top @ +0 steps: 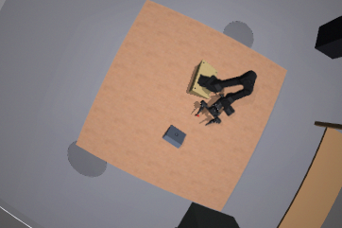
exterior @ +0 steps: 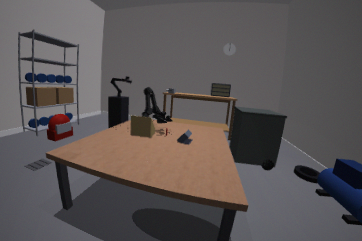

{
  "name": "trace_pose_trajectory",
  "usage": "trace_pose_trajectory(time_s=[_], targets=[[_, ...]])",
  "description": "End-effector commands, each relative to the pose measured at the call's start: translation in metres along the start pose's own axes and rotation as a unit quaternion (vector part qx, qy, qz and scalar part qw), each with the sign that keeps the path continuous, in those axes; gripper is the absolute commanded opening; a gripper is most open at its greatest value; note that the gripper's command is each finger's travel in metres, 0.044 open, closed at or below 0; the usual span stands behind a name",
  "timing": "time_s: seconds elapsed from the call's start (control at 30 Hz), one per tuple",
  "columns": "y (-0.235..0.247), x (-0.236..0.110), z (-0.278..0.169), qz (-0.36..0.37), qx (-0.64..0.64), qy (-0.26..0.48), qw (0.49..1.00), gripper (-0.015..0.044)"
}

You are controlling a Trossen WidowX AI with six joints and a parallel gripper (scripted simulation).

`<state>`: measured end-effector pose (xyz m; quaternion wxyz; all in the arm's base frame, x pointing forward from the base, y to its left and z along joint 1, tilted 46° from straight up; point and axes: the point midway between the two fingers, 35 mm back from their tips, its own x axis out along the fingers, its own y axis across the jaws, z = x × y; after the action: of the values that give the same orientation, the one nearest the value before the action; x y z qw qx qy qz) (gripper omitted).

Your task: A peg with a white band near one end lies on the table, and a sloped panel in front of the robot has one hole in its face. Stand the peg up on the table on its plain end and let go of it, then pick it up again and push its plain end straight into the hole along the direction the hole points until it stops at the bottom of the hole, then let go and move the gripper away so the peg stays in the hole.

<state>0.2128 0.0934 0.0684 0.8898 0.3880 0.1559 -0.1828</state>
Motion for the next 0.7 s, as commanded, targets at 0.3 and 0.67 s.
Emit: trace_pose_trajectory(time_s=[0.3,0.67], targets=[[-0.015,-0.011,0.063,0.016,-0.008,-0.005,1.000,0.0440],[-0.025,-0.013,0.074,0.010,-0.059,0.016,0.998,0.0440]])
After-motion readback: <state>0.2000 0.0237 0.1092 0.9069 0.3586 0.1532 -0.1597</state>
